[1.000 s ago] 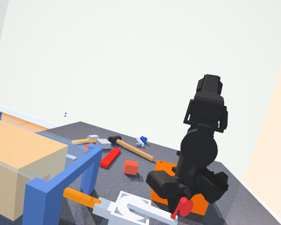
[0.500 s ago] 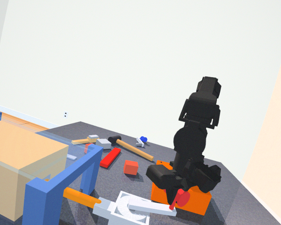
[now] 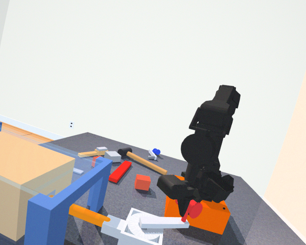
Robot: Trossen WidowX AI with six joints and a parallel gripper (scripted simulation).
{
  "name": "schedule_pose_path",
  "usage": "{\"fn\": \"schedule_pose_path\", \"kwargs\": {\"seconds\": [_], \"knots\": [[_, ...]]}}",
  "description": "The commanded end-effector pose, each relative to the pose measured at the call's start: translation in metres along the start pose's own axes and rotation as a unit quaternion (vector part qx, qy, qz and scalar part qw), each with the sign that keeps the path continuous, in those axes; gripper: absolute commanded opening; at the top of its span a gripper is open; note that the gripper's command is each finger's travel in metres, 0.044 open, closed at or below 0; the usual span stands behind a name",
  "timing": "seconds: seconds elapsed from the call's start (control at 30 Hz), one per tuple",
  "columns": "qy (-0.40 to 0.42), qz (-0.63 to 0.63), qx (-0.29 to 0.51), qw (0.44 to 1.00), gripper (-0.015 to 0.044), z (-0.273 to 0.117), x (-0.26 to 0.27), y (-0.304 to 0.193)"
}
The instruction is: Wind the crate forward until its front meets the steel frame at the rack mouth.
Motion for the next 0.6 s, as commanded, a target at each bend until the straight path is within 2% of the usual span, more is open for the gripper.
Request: {"fn": "schedule_pose_path", "kwargs": {"seconds": [0.0,0.57], "knots": [[0.009,0.008,0.016,1.0,0.0,0.003,0.005,-0.012],[0.009,0.008,0.016,1.0,0.0,0.002,0.01,-0.032]]}}
Point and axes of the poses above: the point midway between the two fingers, 35 mm back from their tips, its own z axis out along the fingers, its own x axis across the jaws, y = z × x, the point moved 6 cm from there along -z, back along the fingers, and after that the axes turned 15 degrees about -z, right-handed, at the moved point
